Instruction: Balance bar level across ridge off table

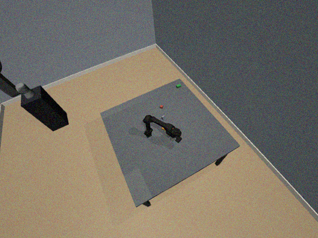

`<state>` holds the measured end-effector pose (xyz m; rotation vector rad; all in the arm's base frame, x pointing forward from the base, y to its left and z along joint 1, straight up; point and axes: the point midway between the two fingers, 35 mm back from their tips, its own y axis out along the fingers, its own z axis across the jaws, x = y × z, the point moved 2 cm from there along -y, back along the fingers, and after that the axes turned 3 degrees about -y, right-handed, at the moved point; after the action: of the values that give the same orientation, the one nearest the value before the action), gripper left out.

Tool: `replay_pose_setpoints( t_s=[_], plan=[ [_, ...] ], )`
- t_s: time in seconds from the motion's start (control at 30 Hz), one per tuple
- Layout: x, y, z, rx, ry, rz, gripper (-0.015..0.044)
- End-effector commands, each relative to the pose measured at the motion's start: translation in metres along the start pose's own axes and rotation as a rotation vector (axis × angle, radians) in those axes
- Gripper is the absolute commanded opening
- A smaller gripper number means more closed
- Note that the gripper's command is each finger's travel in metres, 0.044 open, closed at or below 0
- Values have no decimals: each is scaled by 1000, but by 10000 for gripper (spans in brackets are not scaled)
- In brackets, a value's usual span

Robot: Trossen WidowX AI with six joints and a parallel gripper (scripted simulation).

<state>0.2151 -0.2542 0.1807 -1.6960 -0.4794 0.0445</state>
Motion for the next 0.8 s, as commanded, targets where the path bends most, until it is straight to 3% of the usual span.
replay_pose_setpoints(
  t_s=[0.0,0.77],
  plan=[
    [15,-1,15,29,-191,12,315],
    [71,-12,97,202,-1187,20,315]
  ],
)
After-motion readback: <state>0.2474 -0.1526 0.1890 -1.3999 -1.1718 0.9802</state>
